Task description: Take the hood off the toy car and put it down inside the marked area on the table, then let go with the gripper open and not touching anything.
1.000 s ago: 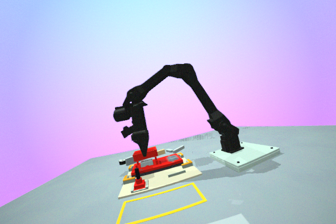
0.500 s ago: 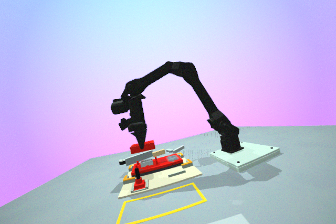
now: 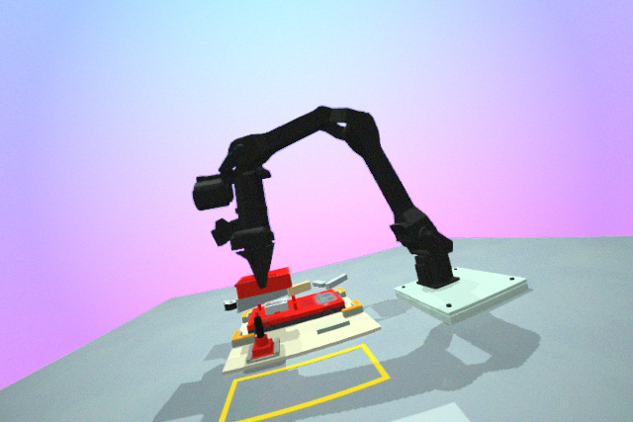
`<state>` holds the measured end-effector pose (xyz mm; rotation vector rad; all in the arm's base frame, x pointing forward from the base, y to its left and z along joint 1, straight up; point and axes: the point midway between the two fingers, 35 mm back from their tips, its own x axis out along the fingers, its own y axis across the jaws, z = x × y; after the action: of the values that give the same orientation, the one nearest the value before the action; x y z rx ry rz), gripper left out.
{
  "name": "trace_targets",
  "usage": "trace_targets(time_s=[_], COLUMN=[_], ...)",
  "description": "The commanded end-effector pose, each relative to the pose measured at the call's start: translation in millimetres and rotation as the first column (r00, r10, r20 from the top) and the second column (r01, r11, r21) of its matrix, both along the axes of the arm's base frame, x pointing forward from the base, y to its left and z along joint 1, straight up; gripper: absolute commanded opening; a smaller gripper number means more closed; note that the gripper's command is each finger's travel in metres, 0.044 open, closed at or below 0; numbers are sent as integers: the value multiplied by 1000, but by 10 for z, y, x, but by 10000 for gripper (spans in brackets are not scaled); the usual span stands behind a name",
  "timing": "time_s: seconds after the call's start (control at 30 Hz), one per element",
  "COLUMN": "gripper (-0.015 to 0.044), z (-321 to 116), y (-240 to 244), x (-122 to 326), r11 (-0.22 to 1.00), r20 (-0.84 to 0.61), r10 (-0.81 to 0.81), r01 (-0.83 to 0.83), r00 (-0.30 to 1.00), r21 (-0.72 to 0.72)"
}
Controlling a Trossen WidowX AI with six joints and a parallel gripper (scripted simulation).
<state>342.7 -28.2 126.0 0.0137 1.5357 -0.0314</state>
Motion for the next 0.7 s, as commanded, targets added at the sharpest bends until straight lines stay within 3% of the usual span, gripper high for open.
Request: trace_targets(time_s=[0.0,0.67], gripper=[0,0], z=[-8,29], y=[211,1180], x=[-24,-212], r11=[1000,1000], r20=[-7,-4], r10=[-1,8], r01=[1,-8], r00=[1000,1000], r21=[2,17])
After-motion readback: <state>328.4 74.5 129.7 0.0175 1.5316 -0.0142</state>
